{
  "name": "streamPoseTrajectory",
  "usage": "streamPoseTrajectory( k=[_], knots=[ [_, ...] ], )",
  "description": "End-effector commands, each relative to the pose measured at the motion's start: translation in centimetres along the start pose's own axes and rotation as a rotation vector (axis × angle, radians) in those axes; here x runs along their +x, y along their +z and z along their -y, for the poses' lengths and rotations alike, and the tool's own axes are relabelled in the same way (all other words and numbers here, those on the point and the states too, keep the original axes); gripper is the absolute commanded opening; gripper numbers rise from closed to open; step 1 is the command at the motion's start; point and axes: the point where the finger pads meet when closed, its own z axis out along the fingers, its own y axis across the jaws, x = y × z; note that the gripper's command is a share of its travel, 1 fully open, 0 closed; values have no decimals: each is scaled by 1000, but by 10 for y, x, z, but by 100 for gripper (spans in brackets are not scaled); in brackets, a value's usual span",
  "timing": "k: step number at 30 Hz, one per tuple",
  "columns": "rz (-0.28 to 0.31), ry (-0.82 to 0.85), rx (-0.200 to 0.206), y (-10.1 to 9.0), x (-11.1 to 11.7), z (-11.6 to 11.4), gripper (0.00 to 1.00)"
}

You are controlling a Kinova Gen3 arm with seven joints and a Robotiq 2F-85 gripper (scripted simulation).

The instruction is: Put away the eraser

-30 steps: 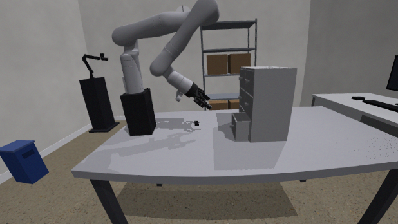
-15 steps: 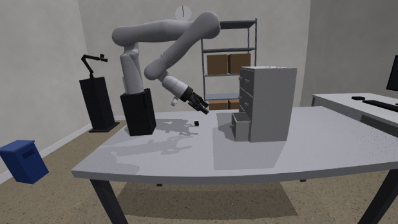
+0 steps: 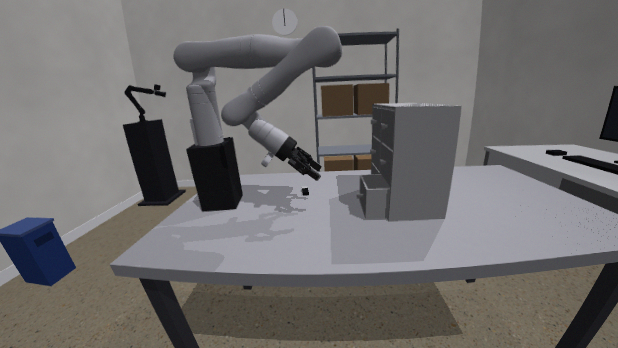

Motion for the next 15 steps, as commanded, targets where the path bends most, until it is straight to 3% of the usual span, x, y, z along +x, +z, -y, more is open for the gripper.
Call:
streamPoseTrajectory(
  k=[1,2,3,15],
  knots=[
    [-1,0,0,0,1,0,100],
    [-1,0,0,0,1,0,100],
    [-1,0,0,0,1,0,0],
    [-1,0,0,0,1,0,0]
  ],
)
